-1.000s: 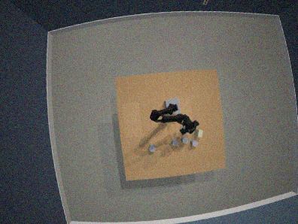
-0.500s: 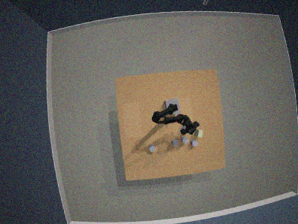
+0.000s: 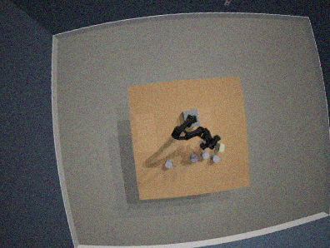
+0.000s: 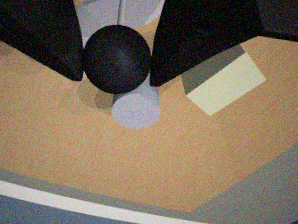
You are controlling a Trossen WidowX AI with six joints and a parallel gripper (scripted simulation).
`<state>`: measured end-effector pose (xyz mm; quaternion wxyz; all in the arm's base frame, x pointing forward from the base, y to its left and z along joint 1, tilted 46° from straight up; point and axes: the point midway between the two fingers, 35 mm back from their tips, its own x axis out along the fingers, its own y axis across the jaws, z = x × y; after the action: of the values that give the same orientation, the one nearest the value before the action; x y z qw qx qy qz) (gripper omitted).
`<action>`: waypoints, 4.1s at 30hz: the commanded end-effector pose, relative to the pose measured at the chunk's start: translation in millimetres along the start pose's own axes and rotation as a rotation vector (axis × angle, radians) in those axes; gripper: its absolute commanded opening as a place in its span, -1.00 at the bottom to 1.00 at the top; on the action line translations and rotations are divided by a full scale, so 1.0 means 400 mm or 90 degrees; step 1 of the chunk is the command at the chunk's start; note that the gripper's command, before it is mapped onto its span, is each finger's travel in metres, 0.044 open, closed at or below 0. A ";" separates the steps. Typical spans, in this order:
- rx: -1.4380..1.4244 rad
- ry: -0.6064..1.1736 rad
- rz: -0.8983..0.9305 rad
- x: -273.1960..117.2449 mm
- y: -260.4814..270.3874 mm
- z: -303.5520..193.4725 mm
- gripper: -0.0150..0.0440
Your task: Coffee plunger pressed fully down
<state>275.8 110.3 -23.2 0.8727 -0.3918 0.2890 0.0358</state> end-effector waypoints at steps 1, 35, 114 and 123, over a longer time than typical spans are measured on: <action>-0.015 0.033 0.007 0.015 0.004 -0.060 -0.11; -0.018 0.029 0.002 0.102 -0.002 -0.123 -0.11; -0.014 0.029 0.000 -0.071 -0.014 0.022 1.00; -0.014 0.029 0.000 -0.071 -0.014 0.022 1.00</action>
<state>257.9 117.5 -1.0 0.8602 -0.4037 0.3098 0.0324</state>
